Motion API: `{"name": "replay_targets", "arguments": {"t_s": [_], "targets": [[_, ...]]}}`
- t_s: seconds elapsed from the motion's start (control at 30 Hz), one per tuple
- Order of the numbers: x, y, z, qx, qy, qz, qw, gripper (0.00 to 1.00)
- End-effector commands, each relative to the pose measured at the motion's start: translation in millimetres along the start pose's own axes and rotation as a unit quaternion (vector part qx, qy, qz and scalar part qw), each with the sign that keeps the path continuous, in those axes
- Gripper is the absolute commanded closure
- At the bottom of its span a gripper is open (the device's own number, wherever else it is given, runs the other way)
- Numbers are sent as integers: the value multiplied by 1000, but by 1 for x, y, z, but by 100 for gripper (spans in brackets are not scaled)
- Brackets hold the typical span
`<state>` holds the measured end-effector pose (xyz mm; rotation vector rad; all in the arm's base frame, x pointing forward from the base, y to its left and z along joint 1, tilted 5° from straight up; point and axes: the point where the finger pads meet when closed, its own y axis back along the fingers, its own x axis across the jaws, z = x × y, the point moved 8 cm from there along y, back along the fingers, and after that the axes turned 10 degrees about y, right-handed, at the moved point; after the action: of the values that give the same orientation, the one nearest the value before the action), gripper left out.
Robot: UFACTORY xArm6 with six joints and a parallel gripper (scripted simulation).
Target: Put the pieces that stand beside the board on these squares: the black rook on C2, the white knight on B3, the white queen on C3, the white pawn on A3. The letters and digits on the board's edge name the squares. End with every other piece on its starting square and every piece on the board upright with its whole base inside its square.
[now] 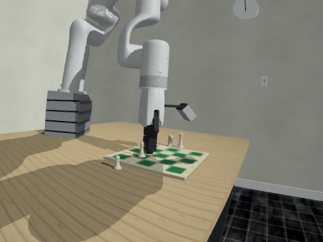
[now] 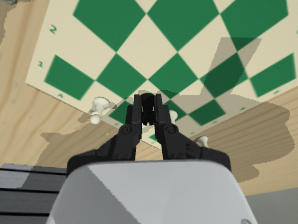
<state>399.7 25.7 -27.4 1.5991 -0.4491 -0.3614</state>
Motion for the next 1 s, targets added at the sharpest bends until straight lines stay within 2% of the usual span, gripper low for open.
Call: {"name": "replay_targets", "arguments": {"t_s": [0.0,0.2,0.23,0.37,0.4,0.47,0.5,0.57,0.6,0.67,0.7,0.97], "targets": [[1,1,-1,1,0,1,1000,100],[1,1,-1,1,0,1,1000,100],[1,1,-1,1,0,1,1000,93],[1,1,-1,1,0,1,1000,93],[1,1,-1,1,0,1,1000,85],[1,1,-1,1,0,1,1000,85],[1,1,-1,1,0,1,1000,78],[1,1,-1,1,0,1,1000,78],[1,1,-1,1,0,1,1000,70],[1,1,-1,1,0,1,1000,70],[1,1,-1,1,0,1,1000,63],[1,1,-1,1,0,1,1000,63]]}}
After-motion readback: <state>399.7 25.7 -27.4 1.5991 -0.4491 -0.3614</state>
